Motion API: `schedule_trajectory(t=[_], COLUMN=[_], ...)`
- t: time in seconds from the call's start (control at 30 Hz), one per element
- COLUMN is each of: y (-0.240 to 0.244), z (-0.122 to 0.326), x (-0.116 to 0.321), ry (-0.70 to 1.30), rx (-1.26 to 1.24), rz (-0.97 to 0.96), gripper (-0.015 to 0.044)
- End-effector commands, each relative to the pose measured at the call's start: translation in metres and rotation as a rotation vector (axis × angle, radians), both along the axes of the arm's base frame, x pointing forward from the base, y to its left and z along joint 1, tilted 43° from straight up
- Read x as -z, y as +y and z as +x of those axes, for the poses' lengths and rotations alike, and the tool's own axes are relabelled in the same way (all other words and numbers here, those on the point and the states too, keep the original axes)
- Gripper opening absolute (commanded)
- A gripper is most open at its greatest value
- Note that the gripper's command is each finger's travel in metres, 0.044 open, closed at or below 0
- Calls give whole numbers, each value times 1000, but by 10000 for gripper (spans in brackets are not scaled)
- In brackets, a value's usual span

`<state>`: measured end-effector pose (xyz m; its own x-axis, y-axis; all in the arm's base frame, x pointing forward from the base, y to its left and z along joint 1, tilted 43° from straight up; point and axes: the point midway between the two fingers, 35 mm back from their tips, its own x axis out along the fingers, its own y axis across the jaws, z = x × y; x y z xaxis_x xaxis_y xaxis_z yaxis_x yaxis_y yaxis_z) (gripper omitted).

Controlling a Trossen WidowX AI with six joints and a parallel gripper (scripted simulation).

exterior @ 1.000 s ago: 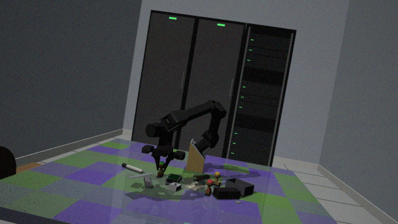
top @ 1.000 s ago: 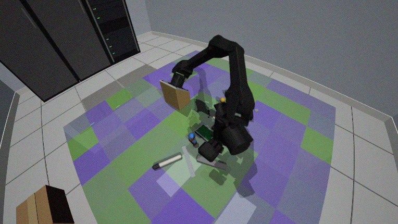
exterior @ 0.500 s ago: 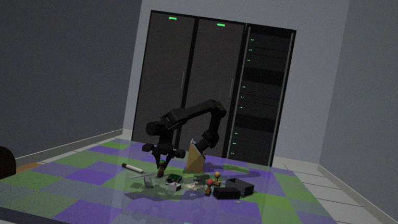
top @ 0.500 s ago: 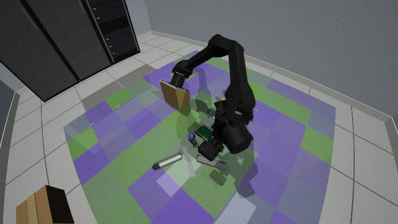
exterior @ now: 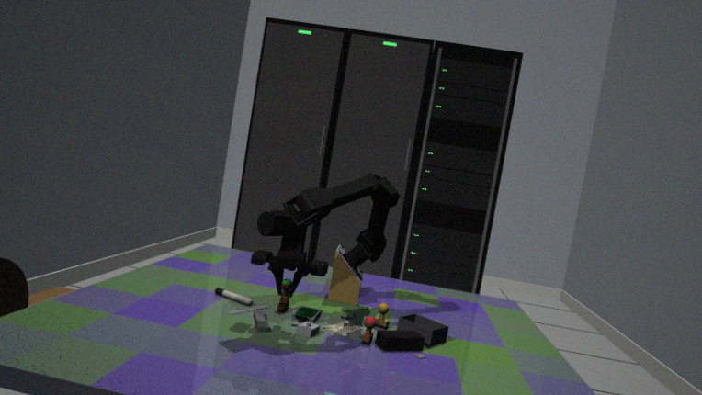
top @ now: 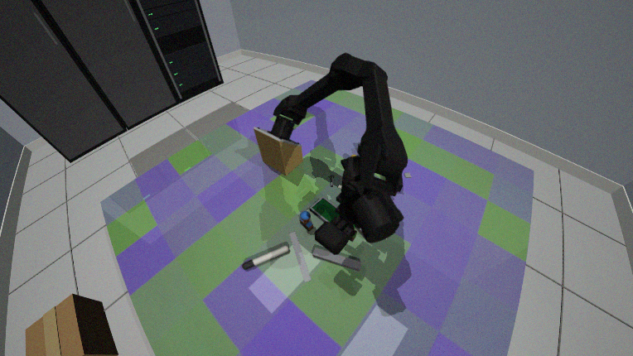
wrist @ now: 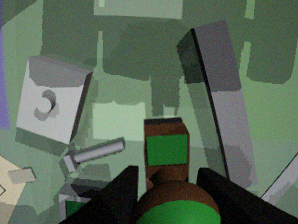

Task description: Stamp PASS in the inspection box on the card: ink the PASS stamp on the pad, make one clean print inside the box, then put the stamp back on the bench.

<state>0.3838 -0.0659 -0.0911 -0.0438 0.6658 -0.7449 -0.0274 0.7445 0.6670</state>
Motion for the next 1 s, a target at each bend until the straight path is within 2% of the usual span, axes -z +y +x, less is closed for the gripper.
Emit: schedule_trajectory(t=[0.0,0.57,0.97], y=[-3,-8,-2], z=[1,1,-30], x=[-4,-10,-21], ry=[-8,-8,-5], rx=[-3,-3,-3], rz=[-6,-6,-6], gripper=[0,0,0])
